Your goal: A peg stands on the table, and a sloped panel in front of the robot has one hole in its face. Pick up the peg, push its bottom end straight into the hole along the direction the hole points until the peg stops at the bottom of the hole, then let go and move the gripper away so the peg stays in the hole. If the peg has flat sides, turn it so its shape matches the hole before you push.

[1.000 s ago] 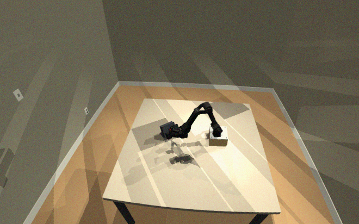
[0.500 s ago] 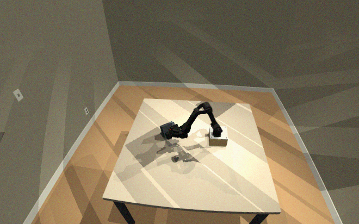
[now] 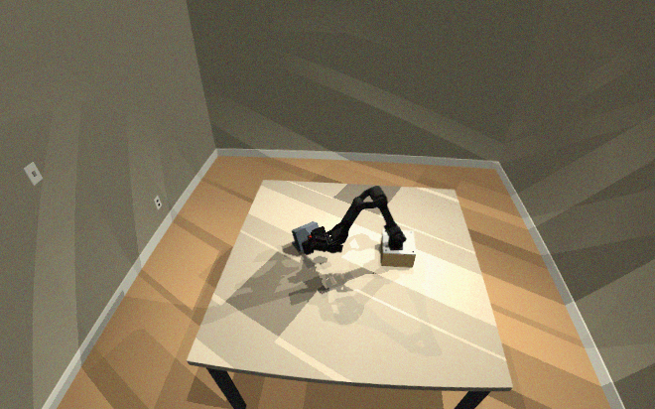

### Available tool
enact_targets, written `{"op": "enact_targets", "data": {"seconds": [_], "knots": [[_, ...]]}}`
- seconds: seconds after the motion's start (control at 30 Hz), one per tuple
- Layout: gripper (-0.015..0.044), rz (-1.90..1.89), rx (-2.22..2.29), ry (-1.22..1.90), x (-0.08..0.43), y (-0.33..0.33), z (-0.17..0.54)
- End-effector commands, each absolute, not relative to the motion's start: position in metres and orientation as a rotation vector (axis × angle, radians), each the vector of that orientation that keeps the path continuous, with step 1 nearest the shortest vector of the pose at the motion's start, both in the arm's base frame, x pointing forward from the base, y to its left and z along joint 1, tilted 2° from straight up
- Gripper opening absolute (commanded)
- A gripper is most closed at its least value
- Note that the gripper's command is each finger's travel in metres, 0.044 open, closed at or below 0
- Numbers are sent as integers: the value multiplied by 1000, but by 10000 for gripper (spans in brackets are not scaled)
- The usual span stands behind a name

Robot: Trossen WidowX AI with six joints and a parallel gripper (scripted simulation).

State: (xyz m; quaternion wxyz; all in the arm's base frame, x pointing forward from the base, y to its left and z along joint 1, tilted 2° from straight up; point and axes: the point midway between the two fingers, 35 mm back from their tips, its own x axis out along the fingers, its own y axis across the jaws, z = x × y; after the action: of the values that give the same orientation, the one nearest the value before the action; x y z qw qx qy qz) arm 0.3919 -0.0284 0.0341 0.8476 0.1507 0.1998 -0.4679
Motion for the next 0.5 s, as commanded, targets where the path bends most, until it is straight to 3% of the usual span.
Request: {"op": "enact_targets", "data": {"seconds": [0.0,0.47], "knots": [[0,-987,316,423,392,-29,32],[0,-987,316,423,394,-33,29]]}}
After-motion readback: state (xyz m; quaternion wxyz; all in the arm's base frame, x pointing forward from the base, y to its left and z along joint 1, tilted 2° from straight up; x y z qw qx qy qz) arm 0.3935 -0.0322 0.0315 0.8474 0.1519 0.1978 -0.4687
